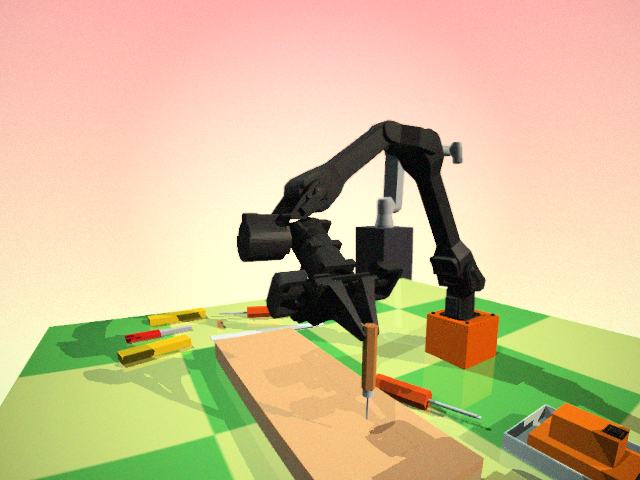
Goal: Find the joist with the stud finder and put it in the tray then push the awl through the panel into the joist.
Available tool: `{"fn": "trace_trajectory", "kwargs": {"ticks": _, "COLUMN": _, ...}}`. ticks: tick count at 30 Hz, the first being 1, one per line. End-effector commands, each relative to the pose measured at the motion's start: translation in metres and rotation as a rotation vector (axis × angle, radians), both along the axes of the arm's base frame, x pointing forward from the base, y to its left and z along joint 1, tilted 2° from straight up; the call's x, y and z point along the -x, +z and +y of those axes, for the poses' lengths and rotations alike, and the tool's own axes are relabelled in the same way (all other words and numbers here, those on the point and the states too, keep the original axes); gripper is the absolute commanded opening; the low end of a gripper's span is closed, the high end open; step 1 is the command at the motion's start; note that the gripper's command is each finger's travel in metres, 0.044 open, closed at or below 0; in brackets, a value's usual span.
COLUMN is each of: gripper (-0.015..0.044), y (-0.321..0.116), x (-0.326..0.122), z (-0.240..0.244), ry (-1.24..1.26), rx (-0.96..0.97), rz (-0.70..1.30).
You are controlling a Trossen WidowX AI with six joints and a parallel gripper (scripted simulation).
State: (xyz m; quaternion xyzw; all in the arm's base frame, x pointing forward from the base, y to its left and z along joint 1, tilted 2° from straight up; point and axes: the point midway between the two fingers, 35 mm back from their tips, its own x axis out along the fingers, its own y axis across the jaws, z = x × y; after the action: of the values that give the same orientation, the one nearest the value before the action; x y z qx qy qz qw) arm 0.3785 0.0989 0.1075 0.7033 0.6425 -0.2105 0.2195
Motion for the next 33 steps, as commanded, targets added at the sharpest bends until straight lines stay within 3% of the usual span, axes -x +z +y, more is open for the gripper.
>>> {"fn": "trace_trajectory", "kwargs": {"ticks": 1, "gripper": 0.0, "y": -0.008, "x": 0.002, "z": 0.0, "ry": 0.002, "rx": -0.001, "rz": 0.007}}
{"fn": "trace_trajectory", "kwargs": {"ticks": 33, "gripper": 0.0, "y": -0.038, "x": 0.001, "z": -0.001, "ry": 0.002, "rx": 0.0, "rz": 0.007}}
